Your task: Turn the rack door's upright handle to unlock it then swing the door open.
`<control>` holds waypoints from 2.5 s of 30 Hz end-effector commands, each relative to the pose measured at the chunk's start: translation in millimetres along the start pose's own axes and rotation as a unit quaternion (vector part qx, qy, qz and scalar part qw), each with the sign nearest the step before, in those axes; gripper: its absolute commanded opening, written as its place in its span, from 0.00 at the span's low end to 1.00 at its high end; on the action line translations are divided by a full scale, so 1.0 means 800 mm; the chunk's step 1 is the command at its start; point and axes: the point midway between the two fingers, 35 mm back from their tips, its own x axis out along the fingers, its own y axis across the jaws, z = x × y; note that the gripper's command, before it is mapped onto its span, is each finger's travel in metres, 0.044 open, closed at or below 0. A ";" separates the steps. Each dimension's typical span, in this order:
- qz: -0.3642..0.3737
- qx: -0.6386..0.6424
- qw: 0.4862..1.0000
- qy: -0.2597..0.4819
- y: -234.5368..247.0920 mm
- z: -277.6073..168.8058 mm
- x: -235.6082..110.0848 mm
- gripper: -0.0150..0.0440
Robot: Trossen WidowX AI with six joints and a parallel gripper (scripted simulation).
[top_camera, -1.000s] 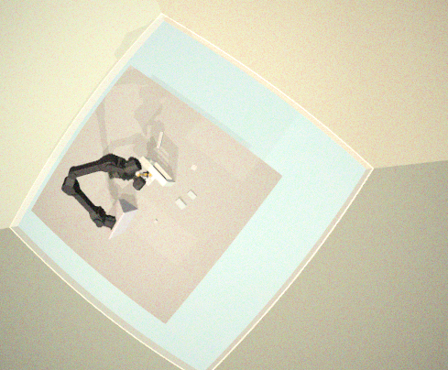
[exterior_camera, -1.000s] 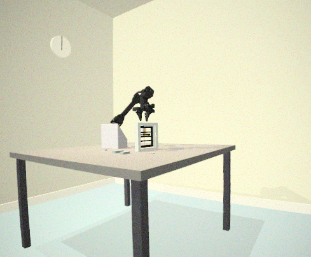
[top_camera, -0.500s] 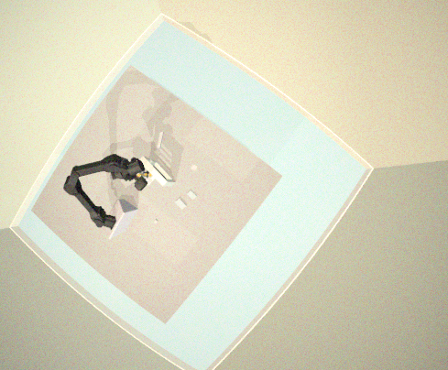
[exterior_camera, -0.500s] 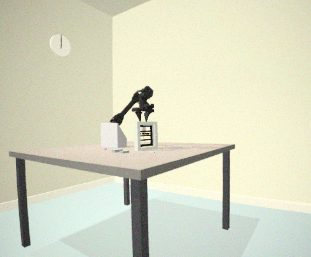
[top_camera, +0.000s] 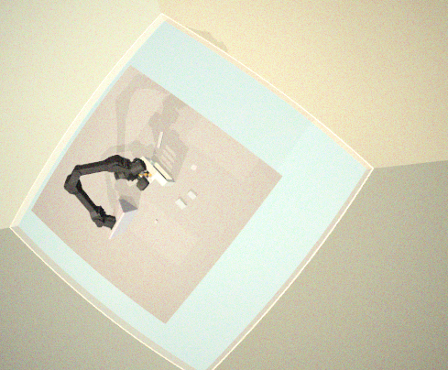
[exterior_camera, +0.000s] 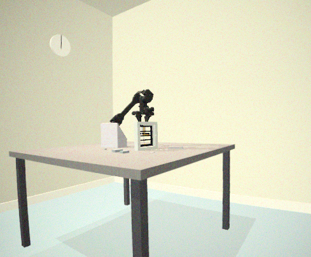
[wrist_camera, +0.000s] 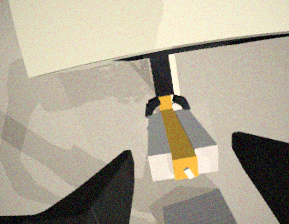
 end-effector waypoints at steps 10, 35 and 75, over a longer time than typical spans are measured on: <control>0.003 0.002 1.000 0.000 0.001 -0.002 0.028 0.75; 0.004 0.002 1.000 0.000 0.002 -0.004 0.043 0.33; 0.003 -0.699 0.715 -0.003 0.002 -0.004 0.044 0.29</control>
